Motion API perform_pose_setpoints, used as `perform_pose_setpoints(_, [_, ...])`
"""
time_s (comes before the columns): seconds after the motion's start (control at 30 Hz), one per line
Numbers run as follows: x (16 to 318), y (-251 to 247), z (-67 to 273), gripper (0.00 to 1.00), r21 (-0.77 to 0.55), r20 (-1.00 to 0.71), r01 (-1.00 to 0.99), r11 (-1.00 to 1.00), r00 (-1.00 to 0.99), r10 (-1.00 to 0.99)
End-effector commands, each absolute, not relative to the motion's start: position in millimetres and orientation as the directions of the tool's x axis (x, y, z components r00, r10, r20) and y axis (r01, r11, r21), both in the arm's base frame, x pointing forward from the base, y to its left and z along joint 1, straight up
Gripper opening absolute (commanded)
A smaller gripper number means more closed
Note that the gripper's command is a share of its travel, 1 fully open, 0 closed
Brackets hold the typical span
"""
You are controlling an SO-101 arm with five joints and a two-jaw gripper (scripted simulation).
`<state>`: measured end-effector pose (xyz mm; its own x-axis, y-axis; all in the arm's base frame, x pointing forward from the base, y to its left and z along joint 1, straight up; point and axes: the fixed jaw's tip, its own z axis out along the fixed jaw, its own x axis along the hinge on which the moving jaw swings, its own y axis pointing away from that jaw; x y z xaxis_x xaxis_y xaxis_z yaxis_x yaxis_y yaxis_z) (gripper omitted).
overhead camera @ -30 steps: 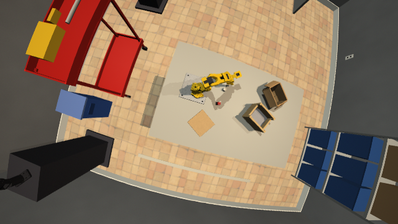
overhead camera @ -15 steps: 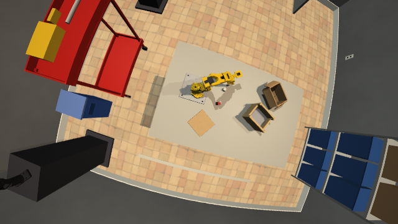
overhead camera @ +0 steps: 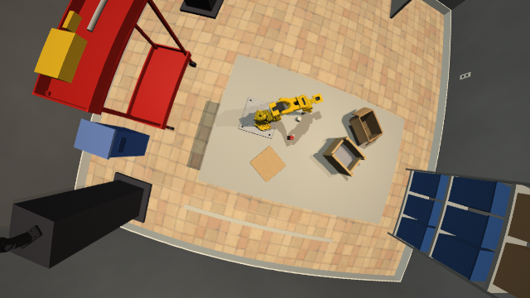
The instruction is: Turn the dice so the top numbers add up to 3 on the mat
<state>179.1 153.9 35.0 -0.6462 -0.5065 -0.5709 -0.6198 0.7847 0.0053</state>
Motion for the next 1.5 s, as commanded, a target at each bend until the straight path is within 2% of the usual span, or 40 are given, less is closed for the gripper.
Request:
perform_pose_setpoints(0.0, [179.0,157.2,35.2,0.28,0.010,-0.575,-0.624,0.781,-0.642,-0.506])
perform_pose_setpoints(1.0, [179.6,157.7,37.2,0.28,0.010,-0.583,-0.624,0.781,-0.638,-0.503])
perform_pose_setpoints(1.47, [190.6,166.8,96.1,0.28,0.013,-0.780,-0.627,0.779,-0.494,-0.384])
